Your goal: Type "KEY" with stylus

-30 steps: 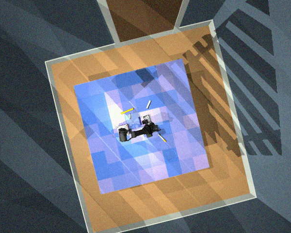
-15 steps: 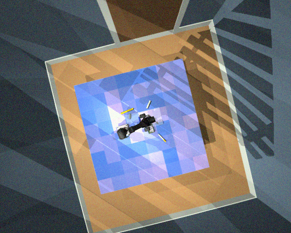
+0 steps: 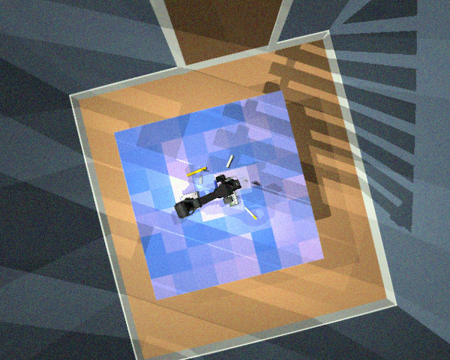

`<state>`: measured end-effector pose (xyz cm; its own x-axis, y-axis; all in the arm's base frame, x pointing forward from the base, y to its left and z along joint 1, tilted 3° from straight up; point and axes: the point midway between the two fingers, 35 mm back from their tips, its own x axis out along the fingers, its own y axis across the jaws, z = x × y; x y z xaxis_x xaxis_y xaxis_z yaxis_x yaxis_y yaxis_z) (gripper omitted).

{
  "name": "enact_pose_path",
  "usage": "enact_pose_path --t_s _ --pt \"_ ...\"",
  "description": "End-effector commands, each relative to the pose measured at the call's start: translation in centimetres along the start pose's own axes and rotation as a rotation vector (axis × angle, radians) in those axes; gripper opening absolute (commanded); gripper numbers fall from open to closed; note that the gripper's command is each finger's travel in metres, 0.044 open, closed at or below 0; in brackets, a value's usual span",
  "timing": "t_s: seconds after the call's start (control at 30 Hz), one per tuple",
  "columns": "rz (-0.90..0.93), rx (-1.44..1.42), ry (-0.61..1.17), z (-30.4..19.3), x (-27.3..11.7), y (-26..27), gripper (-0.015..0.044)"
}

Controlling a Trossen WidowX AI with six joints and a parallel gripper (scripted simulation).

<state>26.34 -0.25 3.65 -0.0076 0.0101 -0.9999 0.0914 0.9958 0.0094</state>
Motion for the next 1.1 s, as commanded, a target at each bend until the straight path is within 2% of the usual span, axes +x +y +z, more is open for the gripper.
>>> enact_pose_path --t_s 0.0,0.17,0.3,0.43,0.8,0.9,0.97,1.0,1.07 --pt "0.002 0.005 0.009 -0.2 -0.4 0.0 0.0" --pt "-0.001 0.0 0.007 -0.2 -0.1 0.0 0.0" --pt "0.0 0.0 0.006 -0.1 -0.1 0.0 0.0105" --pt "0.0 0.0 0.007 -0.1 -0.1 0.0 0.0" --pt "0.0 0.0 0.006 -0.1 -0.1 0.0 0.0" --pt "0.004 -0.013 0.007 -0.2 0.0 0.0 0.0079" --pt "0.042 -0.122 0.01 -0.6 0.4 0.2 0.0131" --pt "0.072 -0.207 0.009 -0.9 0.7 0.3 0.015" --pt "0.131 -0.376 -0.003 -1.5 1.3 0.6 0.015"
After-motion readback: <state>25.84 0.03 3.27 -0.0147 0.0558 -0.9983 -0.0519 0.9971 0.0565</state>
